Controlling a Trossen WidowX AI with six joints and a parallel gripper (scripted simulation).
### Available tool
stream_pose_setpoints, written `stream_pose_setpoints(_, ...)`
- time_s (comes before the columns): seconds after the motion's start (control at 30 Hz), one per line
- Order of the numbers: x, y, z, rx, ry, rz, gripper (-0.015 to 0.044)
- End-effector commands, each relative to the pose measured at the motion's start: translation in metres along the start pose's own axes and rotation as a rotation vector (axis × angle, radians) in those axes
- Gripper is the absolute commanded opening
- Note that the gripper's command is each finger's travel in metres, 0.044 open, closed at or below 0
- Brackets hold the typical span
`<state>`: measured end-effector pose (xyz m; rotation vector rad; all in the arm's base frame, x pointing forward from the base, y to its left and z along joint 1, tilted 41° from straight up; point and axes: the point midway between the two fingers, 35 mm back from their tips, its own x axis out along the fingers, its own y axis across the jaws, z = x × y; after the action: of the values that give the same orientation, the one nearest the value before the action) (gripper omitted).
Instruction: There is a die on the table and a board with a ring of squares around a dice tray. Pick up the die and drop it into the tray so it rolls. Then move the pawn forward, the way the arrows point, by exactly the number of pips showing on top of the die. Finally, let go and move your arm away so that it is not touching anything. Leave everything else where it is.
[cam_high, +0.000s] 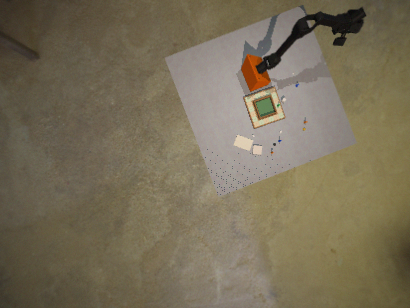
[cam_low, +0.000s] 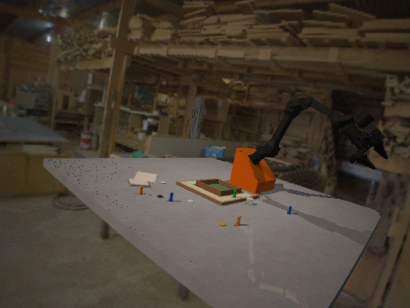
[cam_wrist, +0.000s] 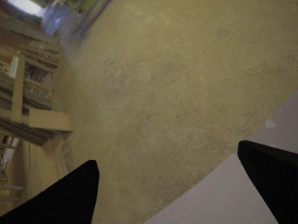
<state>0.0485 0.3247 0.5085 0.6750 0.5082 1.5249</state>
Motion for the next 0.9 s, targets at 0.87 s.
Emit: stream_pose_setpoints(0.87,-0.119,-0.384,-0.072,-0.053,0.491,-0.738,0.0275)
